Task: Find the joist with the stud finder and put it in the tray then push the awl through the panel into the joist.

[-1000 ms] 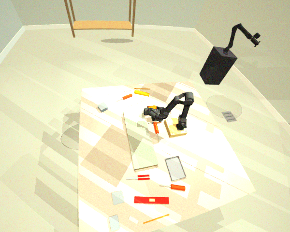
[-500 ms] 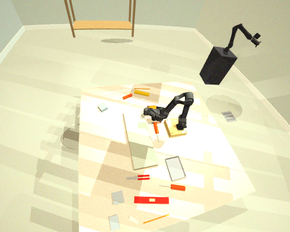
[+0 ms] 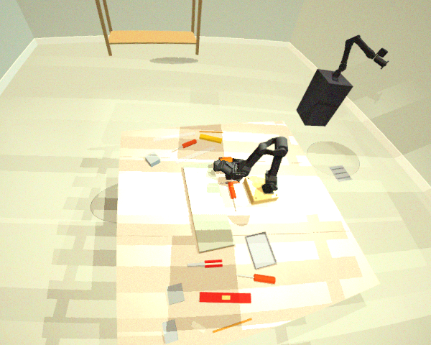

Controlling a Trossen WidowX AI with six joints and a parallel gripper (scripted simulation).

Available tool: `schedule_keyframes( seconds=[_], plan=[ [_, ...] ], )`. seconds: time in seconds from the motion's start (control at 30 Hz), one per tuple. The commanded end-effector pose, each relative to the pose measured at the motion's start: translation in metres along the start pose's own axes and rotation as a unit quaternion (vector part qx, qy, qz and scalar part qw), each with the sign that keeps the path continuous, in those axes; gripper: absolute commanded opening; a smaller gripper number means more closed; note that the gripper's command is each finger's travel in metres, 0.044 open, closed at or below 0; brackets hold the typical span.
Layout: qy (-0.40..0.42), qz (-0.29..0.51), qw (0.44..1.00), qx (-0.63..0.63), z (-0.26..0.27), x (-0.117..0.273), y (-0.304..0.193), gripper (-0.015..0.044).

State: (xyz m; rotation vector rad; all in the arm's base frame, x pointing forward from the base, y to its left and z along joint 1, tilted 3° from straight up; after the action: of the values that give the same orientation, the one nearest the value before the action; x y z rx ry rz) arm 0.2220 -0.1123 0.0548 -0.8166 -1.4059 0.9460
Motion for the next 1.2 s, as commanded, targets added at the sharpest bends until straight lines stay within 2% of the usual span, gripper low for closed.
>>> schedule_keyframes(
  seconds=[0.0, 0.93, 1.03, 1.17],
  plan=[
    [-0.003, -0.007, 1.0, 0.003, 0.0006, 0.0002, 0.0019, 0.0378],
    [0.0, 0.0, 1.0, 0.0, 0.0, 0.0001, 0.0, 0.0378],
    [0.0, 0.0, 1.0, 0.0, -0.0001, 0.0001, -0.0001, 0.044],
    [0.0, 0.0, 1.0, 0.0, -0.0001, 0.0001, -0.0001, 0.044]
  ],
)
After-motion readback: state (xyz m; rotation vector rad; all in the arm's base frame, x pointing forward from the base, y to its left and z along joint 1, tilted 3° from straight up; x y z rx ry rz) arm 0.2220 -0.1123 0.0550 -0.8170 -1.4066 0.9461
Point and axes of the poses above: the point midway between the two fingers, 35 mm back from their tips, its own x axis back along the fingers, its own z axis across the jaws, y = z × x, the point moved 9 cm from there along x, back along the fingers
